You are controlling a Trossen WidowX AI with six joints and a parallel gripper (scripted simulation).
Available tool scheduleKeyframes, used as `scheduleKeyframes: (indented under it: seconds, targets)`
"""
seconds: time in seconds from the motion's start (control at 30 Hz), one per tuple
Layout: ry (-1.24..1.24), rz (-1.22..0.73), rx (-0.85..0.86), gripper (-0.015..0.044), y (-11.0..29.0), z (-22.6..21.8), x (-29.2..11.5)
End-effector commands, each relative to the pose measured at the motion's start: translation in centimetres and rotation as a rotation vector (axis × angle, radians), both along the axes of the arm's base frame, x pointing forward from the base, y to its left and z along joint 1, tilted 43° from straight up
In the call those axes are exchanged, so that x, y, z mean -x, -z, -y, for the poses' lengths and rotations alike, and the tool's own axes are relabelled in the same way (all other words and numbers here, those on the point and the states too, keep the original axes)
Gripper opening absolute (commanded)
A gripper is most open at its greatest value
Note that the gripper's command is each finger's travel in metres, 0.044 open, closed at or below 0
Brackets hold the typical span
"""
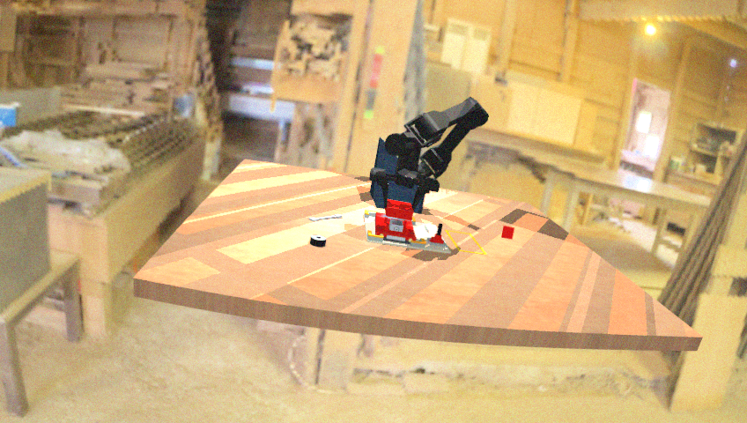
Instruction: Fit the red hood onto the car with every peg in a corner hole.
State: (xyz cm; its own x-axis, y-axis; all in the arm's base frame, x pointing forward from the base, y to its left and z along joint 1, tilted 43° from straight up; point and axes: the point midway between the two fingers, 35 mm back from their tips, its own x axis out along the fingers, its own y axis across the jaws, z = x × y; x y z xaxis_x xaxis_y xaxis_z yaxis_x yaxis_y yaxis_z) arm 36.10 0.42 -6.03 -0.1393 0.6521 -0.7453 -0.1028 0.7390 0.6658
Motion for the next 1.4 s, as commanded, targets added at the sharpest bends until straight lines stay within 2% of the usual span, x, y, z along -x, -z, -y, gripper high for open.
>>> scheduleKeyframes:
  seconds: [0.0, 1.37]
  targets:
    - [0.007, -0.015, -0.009, 0.0000, 1.45, -1.28, 0.74]
    - [0.007, -0.015, -0.009, 0.0000, 1.76, -1.62, 0.79]
